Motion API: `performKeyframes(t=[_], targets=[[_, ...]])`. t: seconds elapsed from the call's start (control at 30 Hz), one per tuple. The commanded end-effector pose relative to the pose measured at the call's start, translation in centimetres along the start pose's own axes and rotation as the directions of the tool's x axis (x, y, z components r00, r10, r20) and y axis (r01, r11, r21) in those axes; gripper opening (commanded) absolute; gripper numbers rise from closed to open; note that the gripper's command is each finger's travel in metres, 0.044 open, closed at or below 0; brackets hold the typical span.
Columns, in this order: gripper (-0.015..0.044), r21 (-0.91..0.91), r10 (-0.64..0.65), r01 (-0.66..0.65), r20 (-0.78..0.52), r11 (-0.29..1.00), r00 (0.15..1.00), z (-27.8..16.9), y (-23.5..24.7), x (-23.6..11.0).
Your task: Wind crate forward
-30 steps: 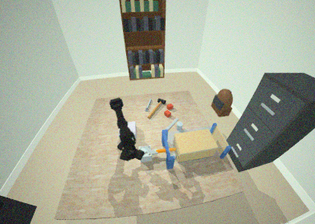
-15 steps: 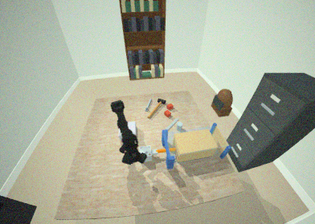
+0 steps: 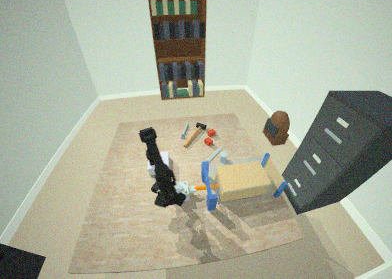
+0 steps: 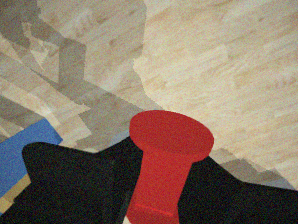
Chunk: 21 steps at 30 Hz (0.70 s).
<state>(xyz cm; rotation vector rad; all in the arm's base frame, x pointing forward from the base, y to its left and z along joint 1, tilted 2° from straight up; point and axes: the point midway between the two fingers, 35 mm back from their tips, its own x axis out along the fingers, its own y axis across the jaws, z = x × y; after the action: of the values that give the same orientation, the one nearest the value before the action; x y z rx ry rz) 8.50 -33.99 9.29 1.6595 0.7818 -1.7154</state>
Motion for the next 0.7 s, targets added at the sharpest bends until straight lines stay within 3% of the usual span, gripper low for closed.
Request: performKeyframes(t=[0.0,0.67], targets=[[0.0000,-0.016,0.043,-0.043,0.002,0.999,0.999,-0.4,2.1,-0.4],[0.0000,-0.016,0.046,-0.046,0.001,0.999,0.999,-1.3,5.2,-0.6]])
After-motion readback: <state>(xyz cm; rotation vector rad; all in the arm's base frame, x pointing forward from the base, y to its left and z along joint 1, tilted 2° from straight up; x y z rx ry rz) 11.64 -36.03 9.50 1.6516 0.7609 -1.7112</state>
